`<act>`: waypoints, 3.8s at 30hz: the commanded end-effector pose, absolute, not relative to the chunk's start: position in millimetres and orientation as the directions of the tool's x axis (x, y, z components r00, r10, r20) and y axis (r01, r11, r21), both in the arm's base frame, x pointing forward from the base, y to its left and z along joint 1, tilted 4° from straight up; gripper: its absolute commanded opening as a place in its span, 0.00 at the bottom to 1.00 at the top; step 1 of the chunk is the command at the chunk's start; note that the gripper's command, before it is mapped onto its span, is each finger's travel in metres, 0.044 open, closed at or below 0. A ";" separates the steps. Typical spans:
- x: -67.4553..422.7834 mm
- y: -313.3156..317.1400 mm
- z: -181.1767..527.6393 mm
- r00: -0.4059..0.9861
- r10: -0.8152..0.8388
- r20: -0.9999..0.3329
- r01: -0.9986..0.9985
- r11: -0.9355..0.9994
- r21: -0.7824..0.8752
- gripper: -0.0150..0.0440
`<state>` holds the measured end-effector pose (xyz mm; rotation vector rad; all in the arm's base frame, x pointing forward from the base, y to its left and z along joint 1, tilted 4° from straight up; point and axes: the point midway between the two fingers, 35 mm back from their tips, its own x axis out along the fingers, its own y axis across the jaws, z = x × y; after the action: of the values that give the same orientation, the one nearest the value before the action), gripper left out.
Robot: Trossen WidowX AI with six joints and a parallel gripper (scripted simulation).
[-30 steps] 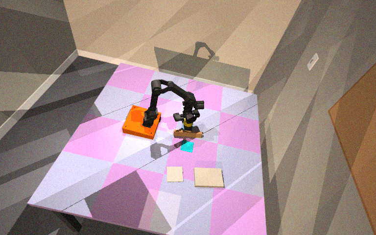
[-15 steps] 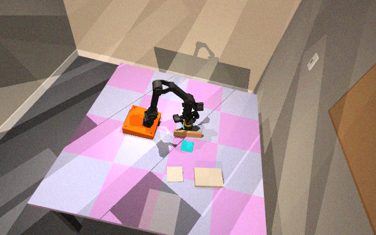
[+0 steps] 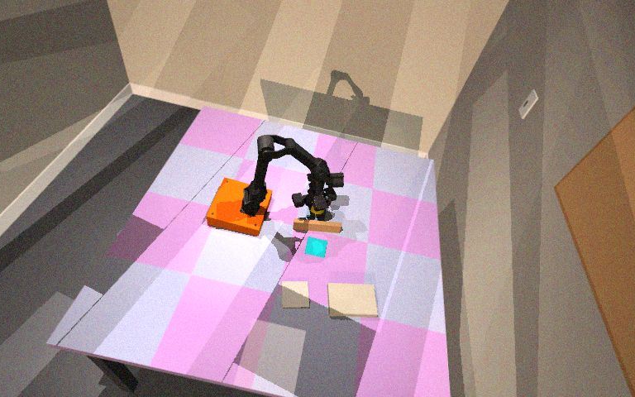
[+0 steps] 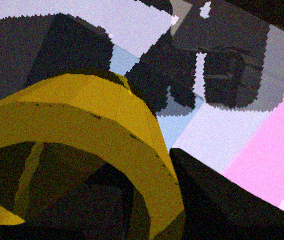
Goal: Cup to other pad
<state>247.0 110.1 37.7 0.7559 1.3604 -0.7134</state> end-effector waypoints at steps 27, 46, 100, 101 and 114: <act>246.3 113.7 94.8 0.082 -0.016 -0.997 0.812 0.581 0.058 0.25; 245.0 116.2 110.7 0.080 -0.012 -0.997 0.809 0.585 0.058 0.25; 268.5 30.3 116.7 0.084 -0.024 -0.996 0.811 0.582 0.055 0.25; 269.0 28.4 116.9 0.084 -0.024 -0.996 0.811 0.582 0.054 0.25; 274.8 4.0 119.0 0.084 -0.026 -0.996 0.811 0.582 0.054 0.25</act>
<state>273.9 8.0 119.2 0.7453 1.3446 -0.7239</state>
